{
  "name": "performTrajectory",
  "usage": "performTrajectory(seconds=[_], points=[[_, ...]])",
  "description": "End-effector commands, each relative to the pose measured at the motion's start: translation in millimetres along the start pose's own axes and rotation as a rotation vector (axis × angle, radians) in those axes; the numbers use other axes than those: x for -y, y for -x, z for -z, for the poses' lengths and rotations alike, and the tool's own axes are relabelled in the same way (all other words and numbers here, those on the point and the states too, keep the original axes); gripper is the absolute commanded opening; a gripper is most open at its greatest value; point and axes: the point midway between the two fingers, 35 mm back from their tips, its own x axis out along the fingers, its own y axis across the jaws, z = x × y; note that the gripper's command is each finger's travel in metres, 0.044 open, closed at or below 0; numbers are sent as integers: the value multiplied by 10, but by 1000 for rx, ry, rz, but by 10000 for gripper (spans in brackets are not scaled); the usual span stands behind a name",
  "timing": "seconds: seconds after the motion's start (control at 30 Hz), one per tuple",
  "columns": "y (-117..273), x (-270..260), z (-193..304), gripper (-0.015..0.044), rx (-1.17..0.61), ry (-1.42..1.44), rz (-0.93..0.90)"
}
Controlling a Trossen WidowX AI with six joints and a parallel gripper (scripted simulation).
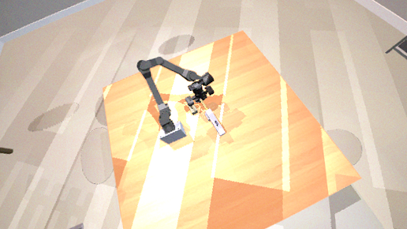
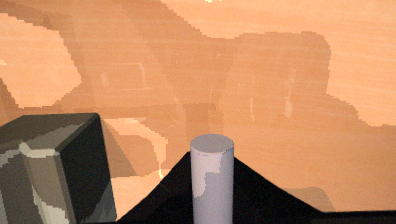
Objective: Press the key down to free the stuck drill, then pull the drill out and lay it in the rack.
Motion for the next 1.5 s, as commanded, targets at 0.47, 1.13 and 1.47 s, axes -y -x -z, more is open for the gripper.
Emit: performTrajectory(seconds=[0.47,1.13,1.47], points=[[41,12,-253,0,-1,5,9],[119,-7,-192,0,-2,4,8],[160,-12,-176,0,-2,4,8]])
